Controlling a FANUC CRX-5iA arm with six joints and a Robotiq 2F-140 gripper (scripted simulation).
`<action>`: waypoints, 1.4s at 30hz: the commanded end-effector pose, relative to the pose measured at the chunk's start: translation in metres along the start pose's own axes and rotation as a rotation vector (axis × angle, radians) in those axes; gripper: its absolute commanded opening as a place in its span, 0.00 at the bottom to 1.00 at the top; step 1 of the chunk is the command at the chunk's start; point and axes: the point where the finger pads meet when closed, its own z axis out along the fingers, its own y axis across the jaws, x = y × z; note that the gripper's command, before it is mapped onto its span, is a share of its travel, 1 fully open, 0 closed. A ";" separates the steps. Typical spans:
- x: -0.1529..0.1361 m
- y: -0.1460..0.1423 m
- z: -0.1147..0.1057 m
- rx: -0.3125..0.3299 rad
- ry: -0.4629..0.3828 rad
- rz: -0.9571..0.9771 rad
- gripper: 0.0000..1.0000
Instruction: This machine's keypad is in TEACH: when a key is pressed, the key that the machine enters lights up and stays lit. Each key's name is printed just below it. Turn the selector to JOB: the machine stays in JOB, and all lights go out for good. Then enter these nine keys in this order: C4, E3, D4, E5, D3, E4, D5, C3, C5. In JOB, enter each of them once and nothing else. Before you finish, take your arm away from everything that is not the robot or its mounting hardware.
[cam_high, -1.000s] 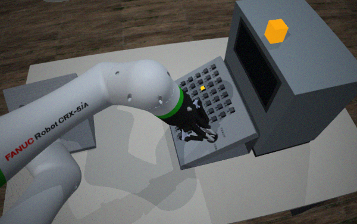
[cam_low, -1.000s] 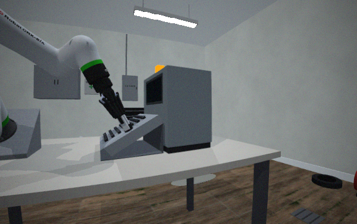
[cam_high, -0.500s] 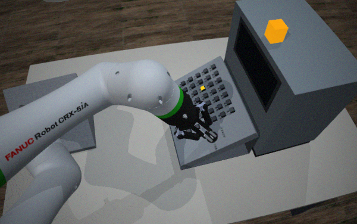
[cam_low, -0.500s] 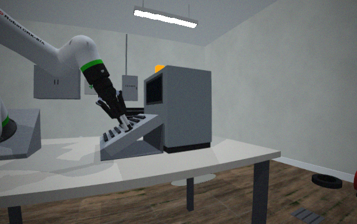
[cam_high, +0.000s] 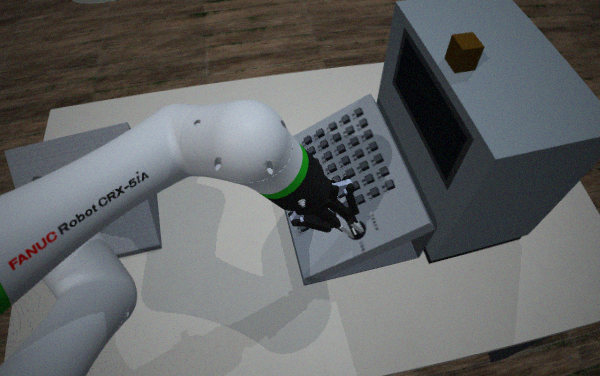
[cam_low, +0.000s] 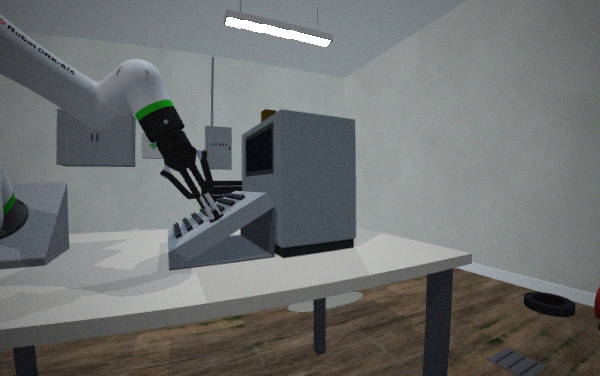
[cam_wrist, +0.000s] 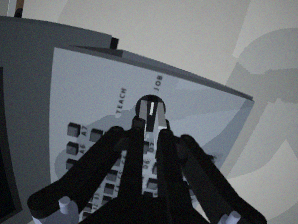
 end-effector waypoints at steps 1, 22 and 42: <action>0.000 0.000 0.000 0.000 0.001 0.073 0.00; 0.000 0.000 0.000 0.000 0.001 0.182 0.00; 0.000 0.000 0.000 0.000 0.001 0.182 0.00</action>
